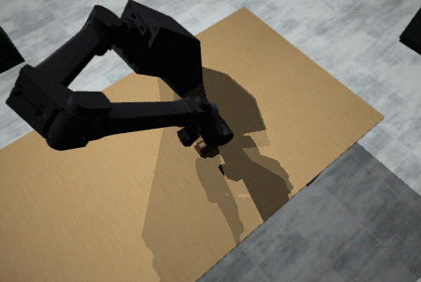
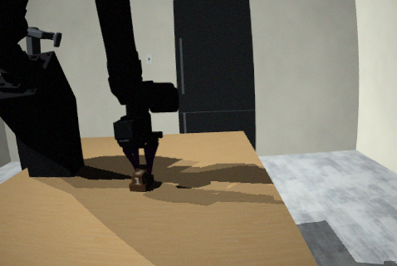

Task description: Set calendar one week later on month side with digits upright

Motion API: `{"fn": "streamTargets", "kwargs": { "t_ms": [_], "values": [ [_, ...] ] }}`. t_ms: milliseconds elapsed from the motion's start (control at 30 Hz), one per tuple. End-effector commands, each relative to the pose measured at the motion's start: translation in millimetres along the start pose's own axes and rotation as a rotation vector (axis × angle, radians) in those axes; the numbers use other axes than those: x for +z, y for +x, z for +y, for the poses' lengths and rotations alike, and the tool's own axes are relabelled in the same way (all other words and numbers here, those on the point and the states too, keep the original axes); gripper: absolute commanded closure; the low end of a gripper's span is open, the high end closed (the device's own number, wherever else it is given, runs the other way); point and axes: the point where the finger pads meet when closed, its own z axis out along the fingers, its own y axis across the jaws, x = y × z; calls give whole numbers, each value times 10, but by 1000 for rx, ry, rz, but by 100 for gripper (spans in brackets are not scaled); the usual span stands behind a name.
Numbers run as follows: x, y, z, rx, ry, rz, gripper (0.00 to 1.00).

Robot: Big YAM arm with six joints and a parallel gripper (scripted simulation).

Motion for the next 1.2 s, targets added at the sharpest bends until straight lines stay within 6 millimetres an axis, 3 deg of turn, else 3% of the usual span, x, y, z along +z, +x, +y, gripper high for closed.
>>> {"fn": "streamTargets", "kwargs": {
  "t_ms": [0,1167],
  "values": [
    [-123,9,-20,-10,-8,-1,75],
    [-162,3,-37,-8,-2,-1,75]
  ]
}}
